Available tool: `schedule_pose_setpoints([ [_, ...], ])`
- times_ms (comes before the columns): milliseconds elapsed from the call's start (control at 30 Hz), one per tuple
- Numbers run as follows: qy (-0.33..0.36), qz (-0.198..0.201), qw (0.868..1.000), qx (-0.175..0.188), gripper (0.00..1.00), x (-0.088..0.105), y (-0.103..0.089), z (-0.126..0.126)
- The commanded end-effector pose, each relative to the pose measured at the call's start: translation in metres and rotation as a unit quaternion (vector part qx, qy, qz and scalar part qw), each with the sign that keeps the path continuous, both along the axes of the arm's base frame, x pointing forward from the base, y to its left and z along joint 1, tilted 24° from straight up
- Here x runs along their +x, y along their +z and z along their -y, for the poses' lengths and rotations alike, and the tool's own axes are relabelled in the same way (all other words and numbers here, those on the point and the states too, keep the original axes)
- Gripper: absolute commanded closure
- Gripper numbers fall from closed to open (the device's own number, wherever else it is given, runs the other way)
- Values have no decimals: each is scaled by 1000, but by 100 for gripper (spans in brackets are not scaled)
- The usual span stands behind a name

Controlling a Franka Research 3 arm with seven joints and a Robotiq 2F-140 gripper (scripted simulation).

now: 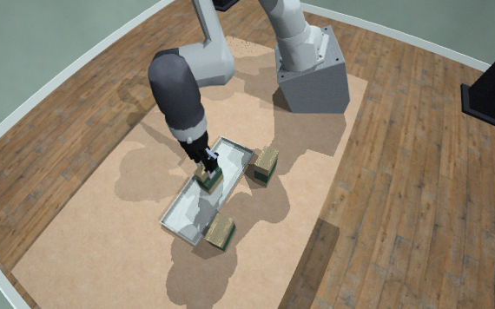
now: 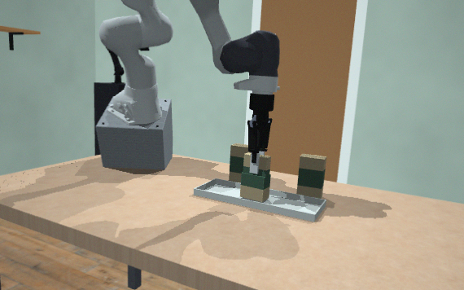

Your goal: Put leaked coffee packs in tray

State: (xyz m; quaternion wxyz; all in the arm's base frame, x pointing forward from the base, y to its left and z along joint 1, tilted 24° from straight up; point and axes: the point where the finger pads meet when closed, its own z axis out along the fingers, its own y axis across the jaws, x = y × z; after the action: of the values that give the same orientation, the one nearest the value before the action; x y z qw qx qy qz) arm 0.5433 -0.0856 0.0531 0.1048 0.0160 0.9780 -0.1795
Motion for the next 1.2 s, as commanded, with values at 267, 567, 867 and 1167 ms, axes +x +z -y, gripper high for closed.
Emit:
schedule_pose_setpoints([
  [267, -2, 4, 1000, 2, 76, 2, 1, -1],
  [567, -2, 4, 1000, 2, 45, 2, 1, -1],
  [867, -2, 4, 1000, 2, 45, 2, 1, -1],
  [1167, -2, 4, 1000, 2, 45, 2, 1, -1],
])
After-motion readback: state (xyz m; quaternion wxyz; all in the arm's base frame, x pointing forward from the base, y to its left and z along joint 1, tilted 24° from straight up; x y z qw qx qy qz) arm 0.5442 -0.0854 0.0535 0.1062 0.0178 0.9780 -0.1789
